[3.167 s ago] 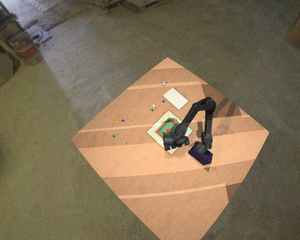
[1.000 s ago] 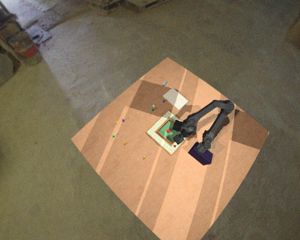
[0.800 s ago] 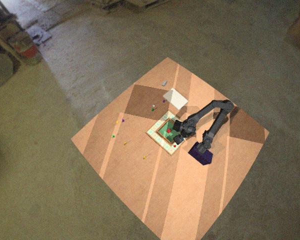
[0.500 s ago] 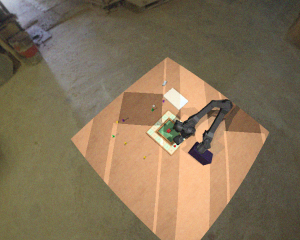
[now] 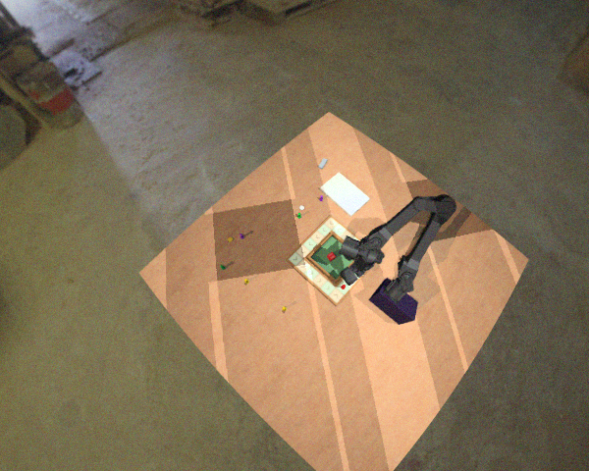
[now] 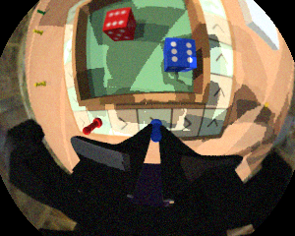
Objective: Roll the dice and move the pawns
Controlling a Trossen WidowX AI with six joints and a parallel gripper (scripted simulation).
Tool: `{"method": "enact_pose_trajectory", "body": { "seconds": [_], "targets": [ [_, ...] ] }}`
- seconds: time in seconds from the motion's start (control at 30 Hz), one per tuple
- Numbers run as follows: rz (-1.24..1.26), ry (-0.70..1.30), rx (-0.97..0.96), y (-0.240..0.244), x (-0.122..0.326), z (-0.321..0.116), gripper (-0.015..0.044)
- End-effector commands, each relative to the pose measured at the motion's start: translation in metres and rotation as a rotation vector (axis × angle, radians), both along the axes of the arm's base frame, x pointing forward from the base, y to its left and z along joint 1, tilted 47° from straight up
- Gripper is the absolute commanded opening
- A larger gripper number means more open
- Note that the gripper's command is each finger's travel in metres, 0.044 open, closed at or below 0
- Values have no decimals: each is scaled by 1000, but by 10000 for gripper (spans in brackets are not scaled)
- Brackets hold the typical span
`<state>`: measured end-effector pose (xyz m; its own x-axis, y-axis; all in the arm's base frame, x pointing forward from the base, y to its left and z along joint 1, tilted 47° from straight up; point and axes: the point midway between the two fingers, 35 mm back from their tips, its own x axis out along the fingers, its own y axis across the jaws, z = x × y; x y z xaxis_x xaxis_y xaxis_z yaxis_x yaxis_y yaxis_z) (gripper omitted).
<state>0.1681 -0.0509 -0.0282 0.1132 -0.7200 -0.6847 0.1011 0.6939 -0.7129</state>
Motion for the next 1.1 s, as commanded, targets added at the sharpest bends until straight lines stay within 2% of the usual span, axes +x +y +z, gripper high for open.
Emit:
{"method": "enact_pose_trajectory", "body": {
  "seconds": [0.0, 0.8, 1.07],
  "targets": [
    [5, 2, -3, 2, 1, 2, 0],
    [7, 7, 9, 85, -10, 76, 0],
    [0, 4, 5, 93, -12, 87, 0]
  ]
}}
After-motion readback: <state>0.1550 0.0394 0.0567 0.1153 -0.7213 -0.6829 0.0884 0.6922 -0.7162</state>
